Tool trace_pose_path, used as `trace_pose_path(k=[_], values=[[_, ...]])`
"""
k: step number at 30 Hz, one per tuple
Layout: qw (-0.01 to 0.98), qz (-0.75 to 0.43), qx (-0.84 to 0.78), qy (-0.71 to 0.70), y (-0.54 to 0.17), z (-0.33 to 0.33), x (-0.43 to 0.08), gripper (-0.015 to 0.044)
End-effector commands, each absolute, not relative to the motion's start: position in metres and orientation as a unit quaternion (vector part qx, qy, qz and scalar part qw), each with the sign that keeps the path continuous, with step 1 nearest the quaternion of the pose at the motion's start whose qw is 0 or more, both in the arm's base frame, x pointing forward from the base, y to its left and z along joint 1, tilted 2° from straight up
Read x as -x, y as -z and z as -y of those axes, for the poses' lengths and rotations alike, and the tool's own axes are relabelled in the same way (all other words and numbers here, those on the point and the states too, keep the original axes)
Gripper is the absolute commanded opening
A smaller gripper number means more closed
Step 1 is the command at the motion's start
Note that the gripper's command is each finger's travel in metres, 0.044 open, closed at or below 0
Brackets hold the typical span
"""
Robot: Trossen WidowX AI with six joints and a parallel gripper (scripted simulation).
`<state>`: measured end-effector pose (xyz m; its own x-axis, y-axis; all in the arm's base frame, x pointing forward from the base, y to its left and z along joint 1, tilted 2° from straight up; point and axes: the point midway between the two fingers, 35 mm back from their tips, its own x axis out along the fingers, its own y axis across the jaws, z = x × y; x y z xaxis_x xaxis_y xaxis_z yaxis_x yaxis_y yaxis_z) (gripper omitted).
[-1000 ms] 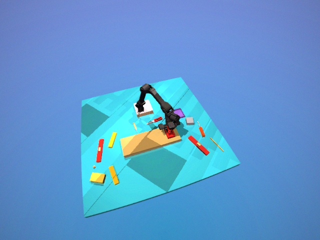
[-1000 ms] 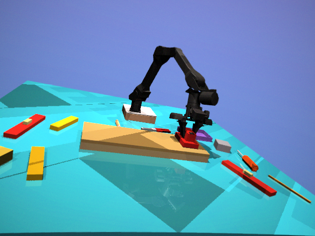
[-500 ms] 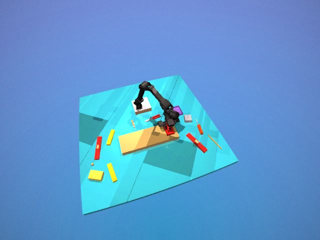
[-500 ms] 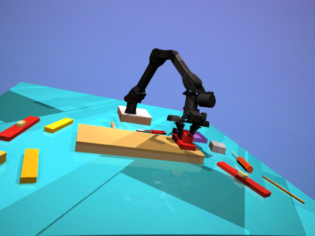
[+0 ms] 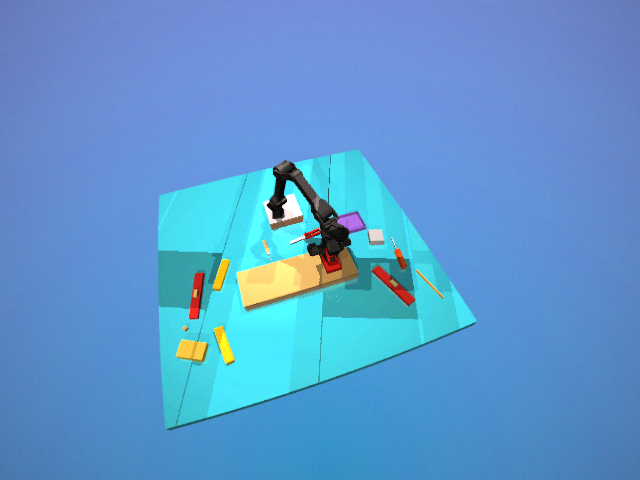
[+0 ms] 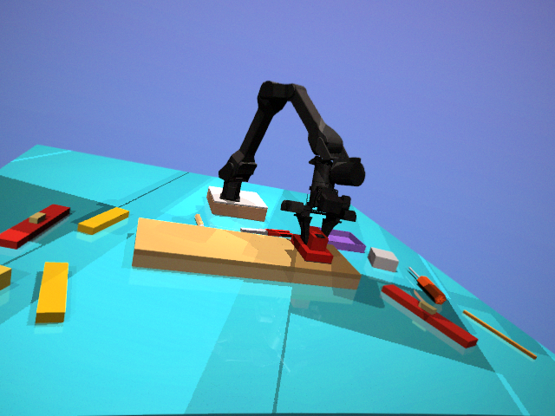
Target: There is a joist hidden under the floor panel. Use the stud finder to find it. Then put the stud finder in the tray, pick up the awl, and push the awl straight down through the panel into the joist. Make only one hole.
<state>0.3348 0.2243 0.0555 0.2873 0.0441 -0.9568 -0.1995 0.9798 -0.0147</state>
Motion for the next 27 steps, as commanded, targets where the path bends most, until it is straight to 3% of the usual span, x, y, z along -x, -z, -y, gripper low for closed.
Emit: trace_pose_path(k=[1, 27], values=[[0.801, -0.591, 0.067, -0.071, -0.056, -0.203, -0.34, 0.0], [0.801, -0.59, 0.07, -0.068, -0.058, -0.107, -0.359, 0.0]])
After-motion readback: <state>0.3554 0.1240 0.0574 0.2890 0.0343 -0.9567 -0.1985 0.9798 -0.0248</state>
